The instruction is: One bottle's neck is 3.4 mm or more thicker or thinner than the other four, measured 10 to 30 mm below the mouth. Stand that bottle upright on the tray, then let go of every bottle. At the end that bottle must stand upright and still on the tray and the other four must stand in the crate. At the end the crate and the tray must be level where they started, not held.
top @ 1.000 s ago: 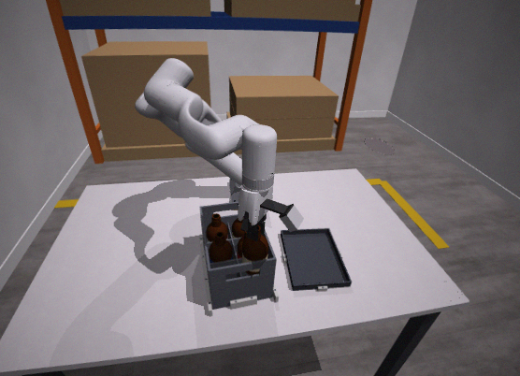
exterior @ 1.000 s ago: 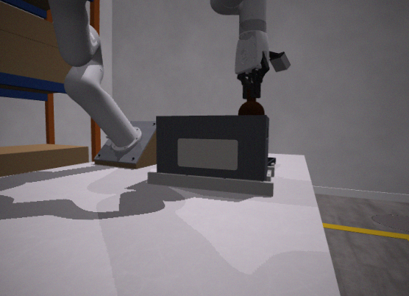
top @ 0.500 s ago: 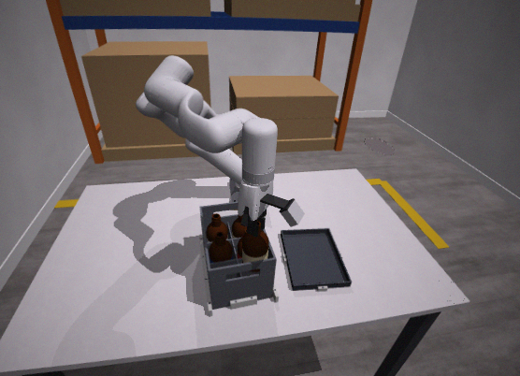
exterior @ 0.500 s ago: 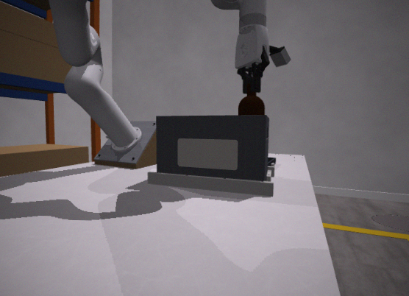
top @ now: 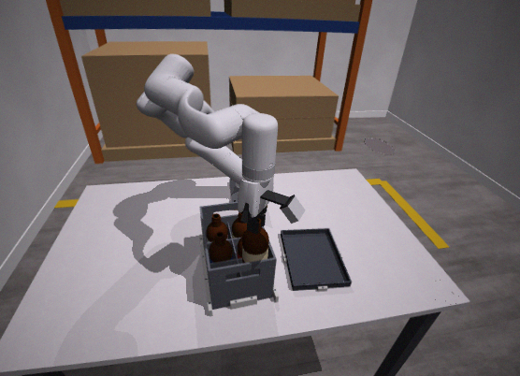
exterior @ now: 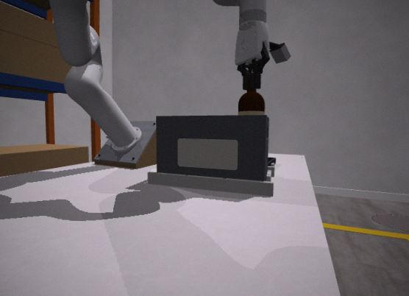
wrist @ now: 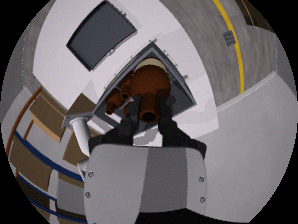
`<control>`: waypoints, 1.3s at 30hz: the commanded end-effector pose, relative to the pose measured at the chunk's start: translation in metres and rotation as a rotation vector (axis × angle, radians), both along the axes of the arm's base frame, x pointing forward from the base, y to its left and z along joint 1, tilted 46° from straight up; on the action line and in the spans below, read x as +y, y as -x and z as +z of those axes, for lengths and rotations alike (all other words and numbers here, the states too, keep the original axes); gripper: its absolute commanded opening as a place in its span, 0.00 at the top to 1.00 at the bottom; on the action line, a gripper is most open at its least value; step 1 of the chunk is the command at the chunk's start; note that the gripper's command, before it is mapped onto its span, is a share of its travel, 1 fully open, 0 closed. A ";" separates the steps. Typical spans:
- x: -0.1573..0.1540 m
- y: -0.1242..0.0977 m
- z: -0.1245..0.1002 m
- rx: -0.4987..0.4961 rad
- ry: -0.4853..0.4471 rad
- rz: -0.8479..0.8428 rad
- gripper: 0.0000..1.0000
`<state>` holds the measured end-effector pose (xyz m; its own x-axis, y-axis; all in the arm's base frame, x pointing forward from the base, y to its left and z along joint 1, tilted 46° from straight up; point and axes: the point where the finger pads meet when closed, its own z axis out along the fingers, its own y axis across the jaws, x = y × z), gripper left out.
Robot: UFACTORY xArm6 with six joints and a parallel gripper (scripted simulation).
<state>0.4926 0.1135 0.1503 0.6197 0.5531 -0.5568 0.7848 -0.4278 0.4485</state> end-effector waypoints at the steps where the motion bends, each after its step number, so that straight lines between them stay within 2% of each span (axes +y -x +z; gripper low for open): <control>1: 0.002 -0.001 0.002 -0.003 -0.002 0.002 1.00; 39: 0.008 -0.001 0.007 -0.003 -0.002 0.002 1.00</control>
